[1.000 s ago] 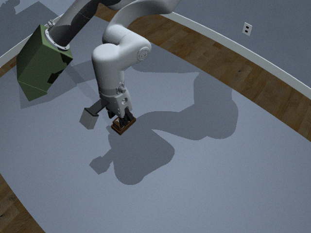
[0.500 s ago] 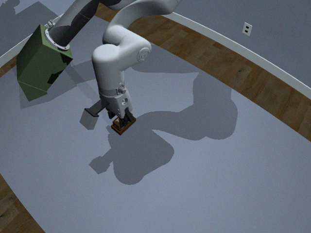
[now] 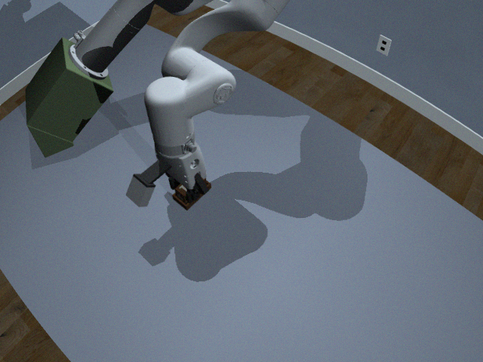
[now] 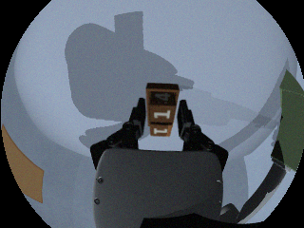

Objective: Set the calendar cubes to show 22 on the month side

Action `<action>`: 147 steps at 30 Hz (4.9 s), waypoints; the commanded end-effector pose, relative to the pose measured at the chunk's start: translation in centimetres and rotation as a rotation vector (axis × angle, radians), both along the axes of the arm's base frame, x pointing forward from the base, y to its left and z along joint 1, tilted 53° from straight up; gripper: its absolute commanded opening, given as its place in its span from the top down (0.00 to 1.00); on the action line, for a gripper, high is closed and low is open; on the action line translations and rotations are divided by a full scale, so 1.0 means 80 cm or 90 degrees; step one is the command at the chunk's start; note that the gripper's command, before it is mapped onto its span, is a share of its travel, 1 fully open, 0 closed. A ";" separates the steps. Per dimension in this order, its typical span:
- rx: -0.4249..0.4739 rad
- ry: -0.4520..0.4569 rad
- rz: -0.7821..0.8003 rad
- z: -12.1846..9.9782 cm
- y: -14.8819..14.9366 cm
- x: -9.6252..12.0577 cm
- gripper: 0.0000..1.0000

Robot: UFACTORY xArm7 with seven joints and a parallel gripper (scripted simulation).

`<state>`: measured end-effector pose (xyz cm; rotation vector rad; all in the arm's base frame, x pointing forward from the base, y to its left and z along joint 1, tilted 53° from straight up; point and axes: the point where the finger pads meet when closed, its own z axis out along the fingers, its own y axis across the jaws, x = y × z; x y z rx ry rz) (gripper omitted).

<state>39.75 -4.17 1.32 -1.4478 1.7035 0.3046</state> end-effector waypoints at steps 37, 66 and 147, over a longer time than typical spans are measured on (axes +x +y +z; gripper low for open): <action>-0.001 -0.001 -0.002 -0.005 0.003 0.005 0.51; -0.001 -0.001 -0.002 -0.005 0.003 0.005 0.71; 0.271 0.408 -0.376 0.111 -0.084 0.025 0.71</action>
